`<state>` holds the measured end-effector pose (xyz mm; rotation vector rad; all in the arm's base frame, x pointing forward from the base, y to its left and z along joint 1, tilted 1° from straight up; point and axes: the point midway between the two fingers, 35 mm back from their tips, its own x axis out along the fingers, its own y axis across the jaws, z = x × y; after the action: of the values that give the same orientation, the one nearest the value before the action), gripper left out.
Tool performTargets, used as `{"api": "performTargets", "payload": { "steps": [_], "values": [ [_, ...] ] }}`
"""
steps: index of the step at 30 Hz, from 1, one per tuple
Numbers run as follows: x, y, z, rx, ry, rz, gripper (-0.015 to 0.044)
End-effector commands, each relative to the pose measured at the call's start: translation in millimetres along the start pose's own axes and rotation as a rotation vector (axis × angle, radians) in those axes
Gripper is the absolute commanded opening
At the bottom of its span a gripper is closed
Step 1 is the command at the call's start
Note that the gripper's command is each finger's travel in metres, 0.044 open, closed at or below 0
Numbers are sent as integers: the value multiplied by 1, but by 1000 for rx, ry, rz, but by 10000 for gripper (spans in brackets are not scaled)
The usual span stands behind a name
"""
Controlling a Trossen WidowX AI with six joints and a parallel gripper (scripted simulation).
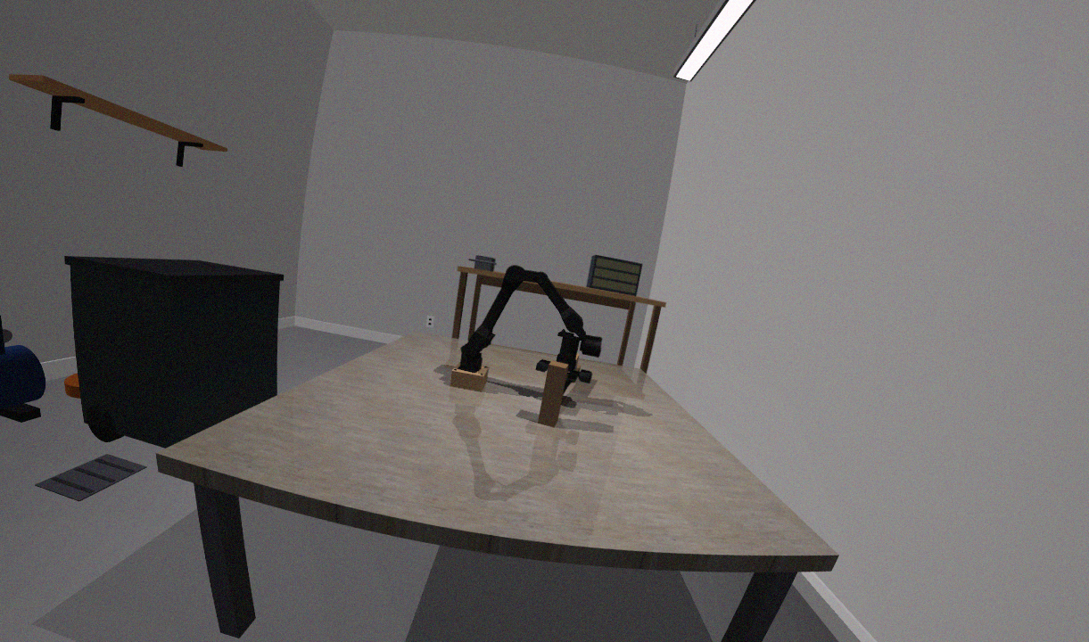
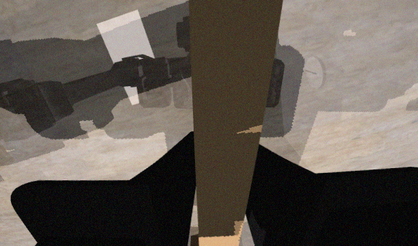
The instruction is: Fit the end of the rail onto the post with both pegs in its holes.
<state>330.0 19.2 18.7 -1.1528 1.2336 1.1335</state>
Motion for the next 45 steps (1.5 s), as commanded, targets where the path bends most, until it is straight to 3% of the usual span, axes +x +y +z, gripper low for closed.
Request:
{"api": "performTargets", "payload": {
  "steps": [1,45],
  "values": [
    [-7,-5,1,-3,-6,-16,0],
    [-29,-7,1,-3,-6,-16,0]
  ]
}}
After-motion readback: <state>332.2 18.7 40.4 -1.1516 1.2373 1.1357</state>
